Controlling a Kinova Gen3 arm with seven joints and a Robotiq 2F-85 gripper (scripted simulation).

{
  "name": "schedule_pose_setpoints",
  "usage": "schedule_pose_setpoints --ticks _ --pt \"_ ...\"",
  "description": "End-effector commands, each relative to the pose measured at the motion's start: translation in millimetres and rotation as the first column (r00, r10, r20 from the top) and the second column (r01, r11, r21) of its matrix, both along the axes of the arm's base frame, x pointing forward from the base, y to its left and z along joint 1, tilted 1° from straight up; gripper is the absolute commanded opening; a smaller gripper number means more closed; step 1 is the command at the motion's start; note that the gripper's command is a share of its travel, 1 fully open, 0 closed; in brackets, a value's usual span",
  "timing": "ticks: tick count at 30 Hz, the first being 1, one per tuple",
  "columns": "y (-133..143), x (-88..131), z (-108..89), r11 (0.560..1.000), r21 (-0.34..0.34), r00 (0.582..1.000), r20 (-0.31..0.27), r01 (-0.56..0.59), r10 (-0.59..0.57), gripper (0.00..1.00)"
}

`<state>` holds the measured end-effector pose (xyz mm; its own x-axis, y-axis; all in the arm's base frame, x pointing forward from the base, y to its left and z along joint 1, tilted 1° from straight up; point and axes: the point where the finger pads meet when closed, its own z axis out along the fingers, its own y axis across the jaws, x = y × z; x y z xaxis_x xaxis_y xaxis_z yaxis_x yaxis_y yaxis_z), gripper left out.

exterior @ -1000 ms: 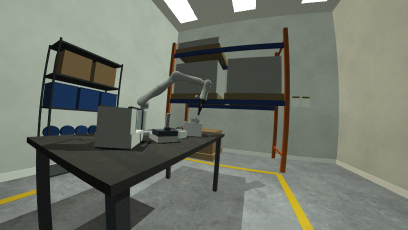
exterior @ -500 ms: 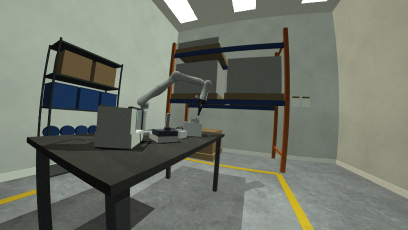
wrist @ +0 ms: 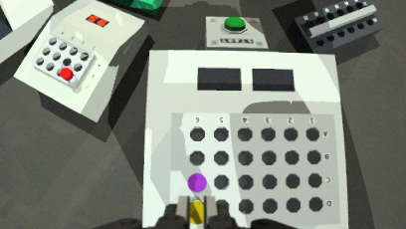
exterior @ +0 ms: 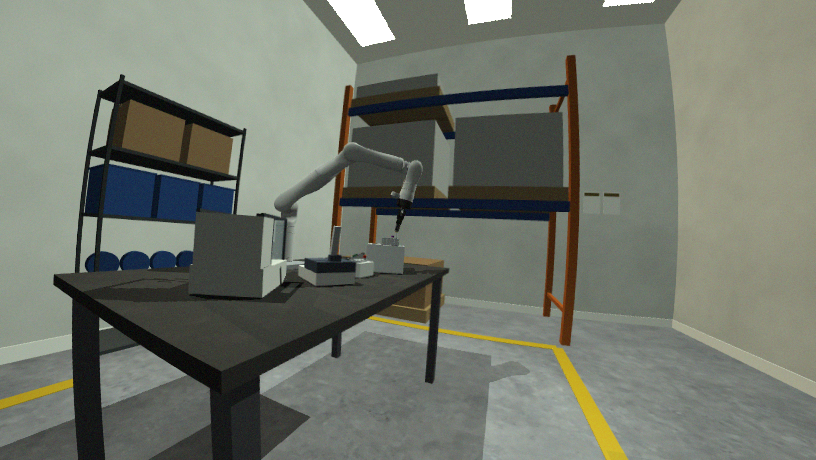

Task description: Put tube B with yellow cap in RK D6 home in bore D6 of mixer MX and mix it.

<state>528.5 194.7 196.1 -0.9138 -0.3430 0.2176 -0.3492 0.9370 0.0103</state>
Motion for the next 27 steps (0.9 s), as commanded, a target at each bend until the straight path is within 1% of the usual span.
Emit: schedule_pose_setpoints --ticks 1,27 --pt "0.1 0.3 0.6 1.0 0.001 1.0 0.002 0.0 0.0 0.1" --pt "0.2 0.2 -5.3 1.0 0.001 1.0 0.002 0.0 0.0 0.1"
